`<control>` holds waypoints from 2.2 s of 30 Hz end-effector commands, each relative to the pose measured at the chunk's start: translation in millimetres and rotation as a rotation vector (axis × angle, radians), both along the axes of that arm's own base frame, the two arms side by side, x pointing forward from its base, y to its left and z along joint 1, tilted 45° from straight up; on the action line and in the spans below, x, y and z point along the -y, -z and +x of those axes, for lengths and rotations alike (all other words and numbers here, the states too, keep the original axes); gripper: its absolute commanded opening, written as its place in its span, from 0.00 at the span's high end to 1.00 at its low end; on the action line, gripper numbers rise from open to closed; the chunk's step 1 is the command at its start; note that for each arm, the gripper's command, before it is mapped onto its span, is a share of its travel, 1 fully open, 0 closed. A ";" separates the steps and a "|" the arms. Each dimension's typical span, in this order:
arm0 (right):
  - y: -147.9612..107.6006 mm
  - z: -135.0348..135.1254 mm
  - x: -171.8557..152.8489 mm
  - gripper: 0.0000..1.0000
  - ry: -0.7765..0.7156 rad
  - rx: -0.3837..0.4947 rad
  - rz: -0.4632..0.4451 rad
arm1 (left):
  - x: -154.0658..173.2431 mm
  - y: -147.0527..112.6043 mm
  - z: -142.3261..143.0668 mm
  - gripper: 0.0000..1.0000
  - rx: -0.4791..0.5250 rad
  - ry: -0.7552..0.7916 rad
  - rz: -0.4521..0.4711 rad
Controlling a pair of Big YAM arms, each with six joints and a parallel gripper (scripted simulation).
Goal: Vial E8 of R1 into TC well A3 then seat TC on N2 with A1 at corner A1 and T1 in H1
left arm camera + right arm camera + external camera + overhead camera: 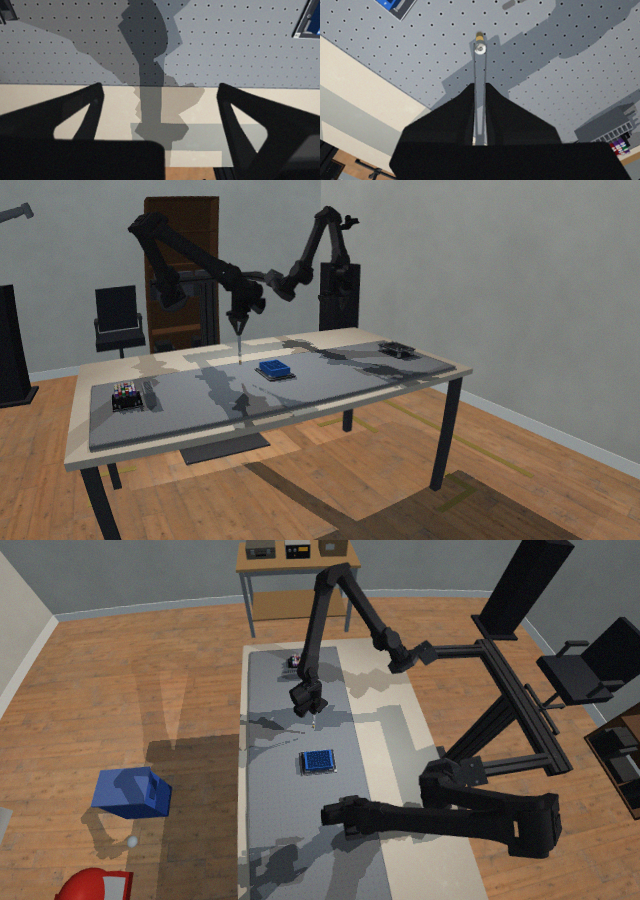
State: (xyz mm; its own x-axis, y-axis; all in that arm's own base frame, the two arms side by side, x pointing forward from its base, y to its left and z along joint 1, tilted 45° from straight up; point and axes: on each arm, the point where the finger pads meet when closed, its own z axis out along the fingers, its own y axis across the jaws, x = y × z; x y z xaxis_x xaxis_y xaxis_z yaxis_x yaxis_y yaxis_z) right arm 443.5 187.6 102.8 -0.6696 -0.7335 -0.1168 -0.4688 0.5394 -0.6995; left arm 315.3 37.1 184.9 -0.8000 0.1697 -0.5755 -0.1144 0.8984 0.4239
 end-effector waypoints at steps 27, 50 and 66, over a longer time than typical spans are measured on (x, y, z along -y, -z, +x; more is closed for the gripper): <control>16.3 2.2 -58.0 0.91 -0.014 0.010 0.011 | 1.4 -9.3 3.4 0.00 0.012 0.009 0.003; 31.6 1.7 -86.8 0.91 -0.015 0.011 0.012 | 1.4 -9.3 3.4 0.00 0.012 0.009 0.003; 41.6 1.5 -108.1 0.91 -0.016 0.013 0.014 | 1.4 -9.3 3.4 0.00 0.012 0.009 0.003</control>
